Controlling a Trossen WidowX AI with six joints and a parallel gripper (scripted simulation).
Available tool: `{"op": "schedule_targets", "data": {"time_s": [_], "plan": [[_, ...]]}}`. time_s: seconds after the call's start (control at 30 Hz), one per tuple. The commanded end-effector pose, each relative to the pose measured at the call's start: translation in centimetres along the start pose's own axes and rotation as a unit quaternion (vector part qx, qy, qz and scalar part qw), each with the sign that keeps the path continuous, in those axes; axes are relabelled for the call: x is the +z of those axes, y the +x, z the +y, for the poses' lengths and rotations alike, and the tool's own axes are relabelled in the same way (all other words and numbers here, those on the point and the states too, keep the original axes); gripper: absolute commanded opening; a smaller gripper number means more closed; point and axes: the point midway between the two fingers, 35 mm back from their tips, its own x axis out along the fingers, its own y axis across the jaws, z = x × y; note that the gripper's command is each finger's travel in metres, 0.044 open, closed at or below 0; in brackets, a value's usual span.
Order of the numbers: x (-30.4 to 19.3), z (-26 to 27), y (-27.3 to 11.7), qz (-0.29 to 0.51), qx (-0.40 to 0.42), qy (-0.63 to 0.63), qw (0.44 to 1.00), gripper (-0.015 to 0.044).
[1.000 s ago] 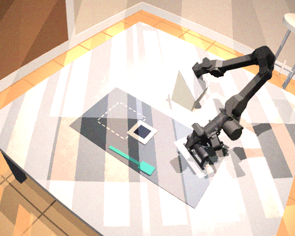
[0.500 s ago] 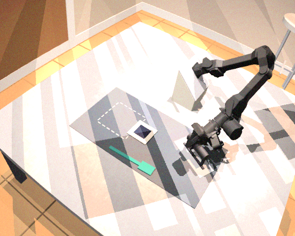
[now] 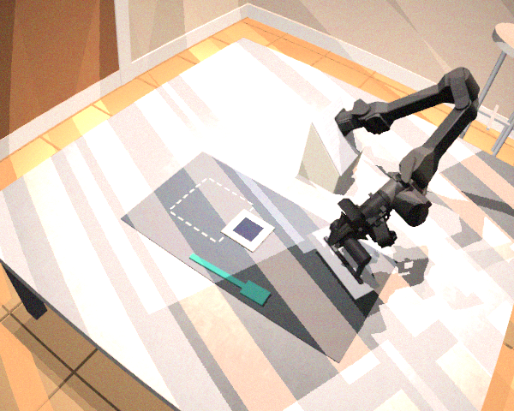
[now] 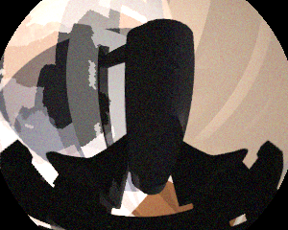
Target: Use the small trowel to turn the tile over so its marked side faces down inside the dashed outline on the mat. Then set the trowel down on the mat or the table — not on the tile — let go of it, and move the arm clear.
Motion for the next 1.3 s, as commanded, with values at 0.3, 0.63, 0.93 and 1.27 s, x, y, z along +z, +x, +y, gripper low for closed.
{"op": "schedule_targets", "data": {"time_s": [0.3,0.63,0.93,1.27], "plan": [[-2.5,-2.7,4.6,-0.084,0.014,-0.028,0.996,0.0],[-5.1,-4.4,6.3,-0.167,0.008,-0.083,0.982,0.0],[-6.1,-4.9,6.4,-0.195,0.002,-0.106,0.975,0.0],[-6.2,-3.9,7.2,-0.195,0.002,-0.106,0.975,0.0]]}}
